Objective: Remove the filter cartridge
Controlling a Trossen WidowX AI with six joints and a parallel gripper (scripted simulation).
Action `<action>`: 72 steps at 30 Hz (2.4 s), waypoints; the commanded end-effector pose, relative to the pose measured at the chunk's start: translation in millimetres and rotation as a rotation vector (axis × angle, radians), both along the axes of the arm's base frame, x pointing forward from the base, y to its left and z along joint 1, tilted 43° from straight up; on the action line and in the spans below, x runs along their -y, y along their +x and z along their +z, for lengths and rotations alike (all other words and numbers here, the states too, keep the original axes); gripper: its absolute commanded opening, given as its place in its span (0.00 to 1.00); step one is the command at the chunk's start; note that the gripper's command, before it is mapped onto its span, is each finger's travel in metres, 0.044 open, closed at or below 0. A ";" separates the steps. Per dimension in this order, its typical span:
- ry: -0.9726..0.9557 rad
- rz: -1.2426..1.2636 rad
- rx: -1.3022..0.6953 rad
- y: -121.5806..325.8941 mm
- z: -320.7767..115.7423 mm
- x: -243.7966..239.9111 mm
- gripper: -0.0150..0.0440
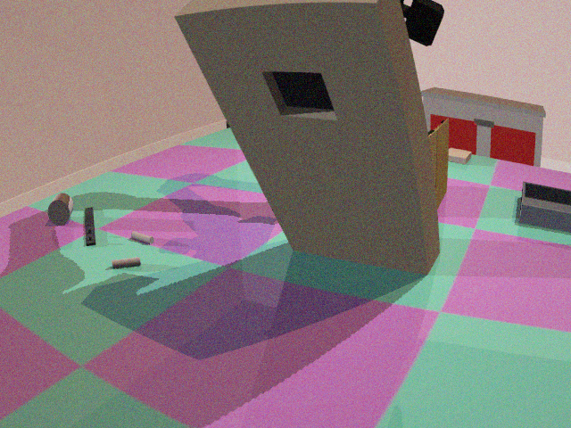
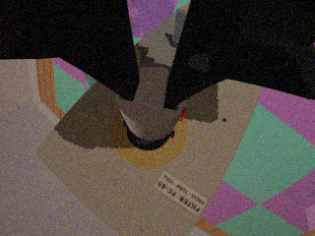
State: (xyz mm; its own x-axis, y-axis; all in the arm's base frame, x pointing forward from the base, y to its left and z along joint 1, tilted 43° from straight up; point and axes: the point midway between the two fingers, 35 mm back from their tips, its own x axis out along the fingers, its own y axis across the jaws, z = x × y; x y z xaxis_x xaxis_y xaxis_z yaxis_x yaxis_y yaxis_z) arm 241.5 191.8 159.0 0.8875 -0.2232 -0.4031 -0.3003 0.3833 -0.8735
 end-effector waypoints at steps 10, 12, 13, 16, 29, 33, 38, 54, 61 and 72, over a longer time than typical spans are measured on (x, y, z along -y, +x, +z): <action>0.011 0.000 0.009 -13.8 -23.3 25.7 0.25; 0.011 0.000 0.009 -16.1 -27.9 30.3 0.25; 0.011 0.000 0.009 -17.2 -30.2 32.6 0.25; 0.010 0.000 0.009 -20.5 -37.1 39.7 0.25; -0.008 0.002 -0.004 -23.1 -45.2 45.4 0.43; -0.008 0.002 -0.004 -23.1 -45.2 45.4 0.43; 0.006 0.001 0.006 -25.1 -47.0 49.3 0.43; 0.015 0.000 0.008 -2.2 13.7 -10.6 0.56; 0.028 0.001 0.013 -16.2 56.1 -45.7 0.87; 0.280 -0.468 -0.143 -31.9 -27.5 30.4 0.77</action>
